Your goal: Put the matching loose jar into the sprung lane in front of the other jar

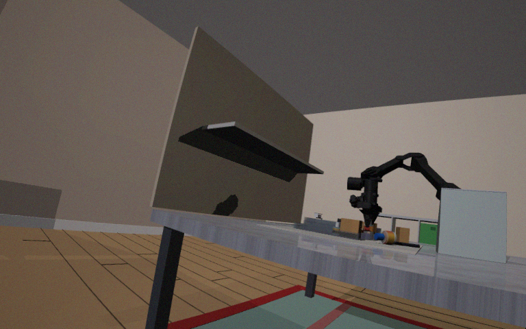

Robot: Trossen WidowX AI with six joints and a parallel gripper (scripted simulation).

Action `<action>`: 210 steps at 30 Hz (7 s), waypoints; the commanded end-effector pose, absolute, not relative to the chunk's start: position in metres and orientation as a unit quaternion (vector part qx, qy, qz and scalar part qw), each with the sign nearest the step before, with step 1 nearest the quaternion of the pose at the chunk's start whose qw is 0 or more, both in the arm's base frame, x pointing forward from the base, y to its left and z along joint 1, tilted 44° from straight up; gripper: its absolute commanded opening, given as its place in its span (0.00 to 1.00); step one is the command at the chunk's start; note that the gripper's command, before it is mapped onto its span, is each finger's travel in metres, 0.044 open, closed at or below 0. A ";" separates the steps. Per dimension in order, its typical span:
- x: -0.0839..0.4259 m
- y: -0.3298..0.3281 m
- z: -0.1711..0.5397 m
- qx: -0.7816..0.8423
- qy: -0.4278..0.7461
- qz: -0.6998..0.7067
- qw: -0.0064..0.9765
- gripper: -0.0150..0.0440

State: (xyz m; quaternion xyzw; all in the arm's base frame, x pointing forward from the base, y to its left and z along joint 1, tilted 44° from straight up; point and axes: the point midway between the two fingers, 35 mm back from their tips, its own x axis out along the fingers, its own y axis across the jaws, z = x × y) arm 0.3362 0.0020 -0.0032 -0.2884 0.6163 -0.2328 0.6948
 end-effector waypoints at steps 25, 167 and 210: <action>0.353 0.007 0.003 -0.286 0.604 -0.234 0.706 0.25; 0.360 -0.006 -0.011 -0.286 0.604 -0.234 0.706 0.25; 0.357 -0.012 -0.017 -0.286 0.604 -0.234 0.706 0.25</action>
